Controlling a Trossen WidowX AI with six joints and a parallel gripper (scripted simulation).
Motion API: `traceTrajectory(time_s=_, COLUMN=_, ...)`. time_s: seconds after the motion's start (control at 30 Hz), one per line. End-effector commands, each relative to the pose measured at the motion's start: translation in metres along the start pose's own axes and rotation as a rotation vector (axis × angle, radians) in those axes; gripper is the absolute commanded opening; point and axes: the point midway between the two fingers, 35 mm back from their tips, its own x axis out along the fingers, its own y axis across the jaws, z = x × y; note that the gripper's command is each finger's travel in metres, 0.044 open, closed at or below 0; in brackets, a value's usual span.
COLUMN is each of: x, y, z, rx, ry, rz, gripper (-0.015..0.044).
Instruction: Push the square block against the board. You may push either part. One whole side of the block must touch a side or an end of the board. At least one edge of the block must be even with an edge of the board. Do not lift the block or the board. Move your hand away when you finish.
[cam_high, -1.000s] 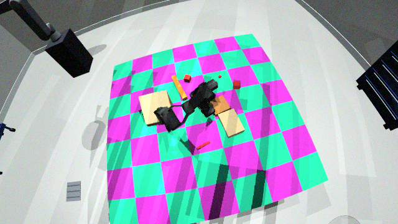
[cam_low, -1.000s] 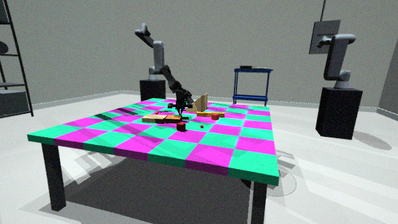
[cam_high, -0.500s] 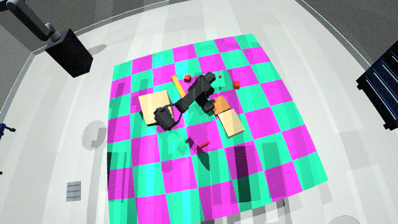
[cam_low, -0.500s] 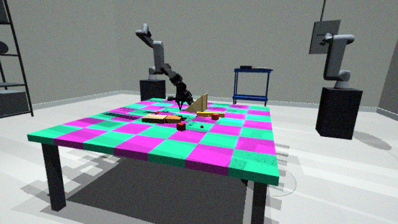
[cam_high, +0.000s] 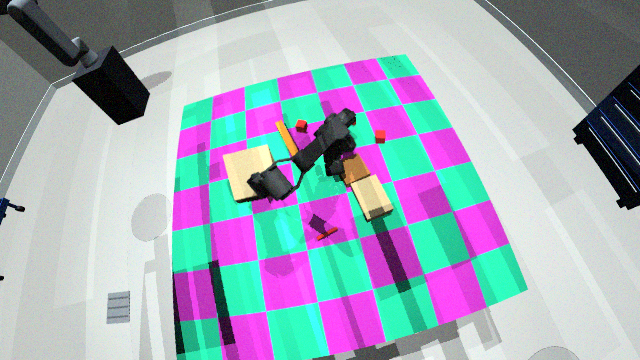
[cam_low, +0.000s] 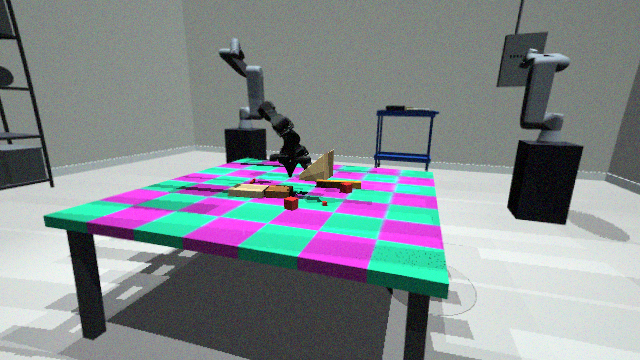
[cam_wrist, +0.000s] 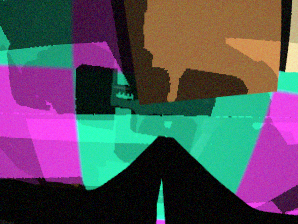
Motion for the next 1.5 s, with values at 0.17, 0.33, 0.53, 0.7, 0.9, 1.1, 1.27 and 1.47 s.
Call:
traceTrajectory(time_s=0.17, x=-0.001, y=0.016, z=0.022, rx=0.306, ry=0.007, rz=-0.001, gripper=0.0)
traceTrajectory(time_s=0.33, x=-0.001, y=0.025, z=0.035, rx=0.481, ry=0.007, rz=-0.002, gripper=0.0)
traceTrajectory(time_s=0.53, x=-0.001, y=0.036, z=0.049, rx=0.691, ry=0.006, rz=-0.002, gripper=0.0)
traceTrajectory(time_s=0.7, x=0.001, y=0.045, z=0.061, rx=0.866, ry=0.005, rz=-0.003, gripper=0.0)
traceTrajectory(time_s=0.9, x=0.003, y=0.057, z=0.074, rx=1.076, ry=0.004, rz=-0.003, gripper=0.0)
traceTrajectory(time_s=1.1, x=0.005, y=0.067, z=0.084, rx=1.251, ry=0.003, rz=-0.003, gripper=0.0)
traceTrajectory(time_s=1.27, x=0.018, y=0.068, z=0.086, rx=1.262, ry=0.003, rz=-0.003, gripper=0.0)
traceTrajectory(time_s=1.47, x=0.061, y=0.069, z=0.087, rx=1.304, ry=0.001, rz=-0.005, gripper=0.0)
